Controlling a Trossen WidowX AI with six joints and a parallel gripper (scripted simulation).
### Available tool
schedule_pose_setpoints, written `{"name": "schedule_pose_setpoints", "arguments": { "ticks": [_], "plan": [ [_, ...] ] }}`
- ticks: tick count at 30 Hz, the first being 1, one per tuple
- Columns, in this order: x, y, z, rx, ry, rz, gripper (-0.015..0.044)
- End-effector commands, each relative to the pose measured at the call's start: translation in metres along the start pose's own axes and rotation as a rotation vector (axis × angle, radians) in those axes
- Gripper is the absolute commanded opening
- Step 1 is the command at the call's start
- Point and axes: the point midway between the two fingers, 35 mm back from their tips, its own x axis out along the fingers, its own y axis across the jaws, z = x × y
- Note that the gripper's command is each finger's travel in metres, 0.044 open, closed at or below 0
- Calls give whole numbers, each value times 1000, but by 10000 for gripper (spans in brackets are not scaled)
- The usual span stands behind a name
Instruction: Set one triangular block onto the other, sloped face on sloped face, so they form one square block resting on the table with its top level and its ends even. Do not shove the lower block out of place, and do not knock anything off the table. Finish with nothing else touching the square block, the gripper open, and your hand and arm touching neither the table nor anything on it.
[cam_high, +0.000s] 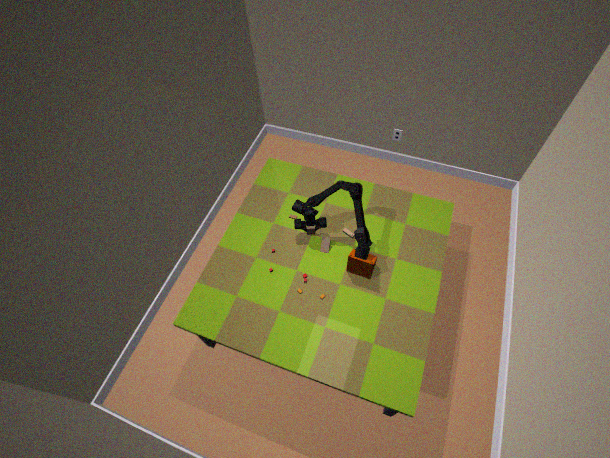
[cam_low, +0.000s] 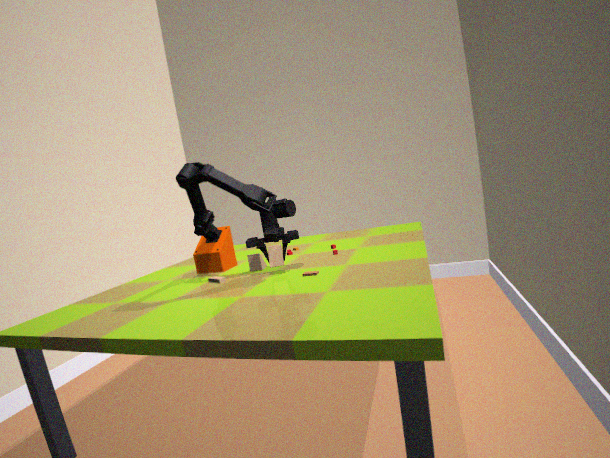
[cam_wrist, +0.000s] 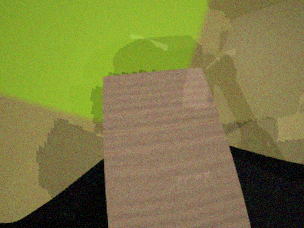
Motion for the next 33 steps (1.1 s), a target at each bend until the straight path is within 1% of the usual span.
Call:
{"name": "schedule_pose_setpoints", "arguments": {
  "ticks": [1, 19, 27, 33],
  "plan": [
    [0, 0, 0, 110, 2, 2, 0],
    [0, 1, 0, 584, 1, 3, 0],
    [0, 1, 0, 731, 1, 4, 0],
    [0, 1, 0, 736, 1, 4, 0]
  ]
}}
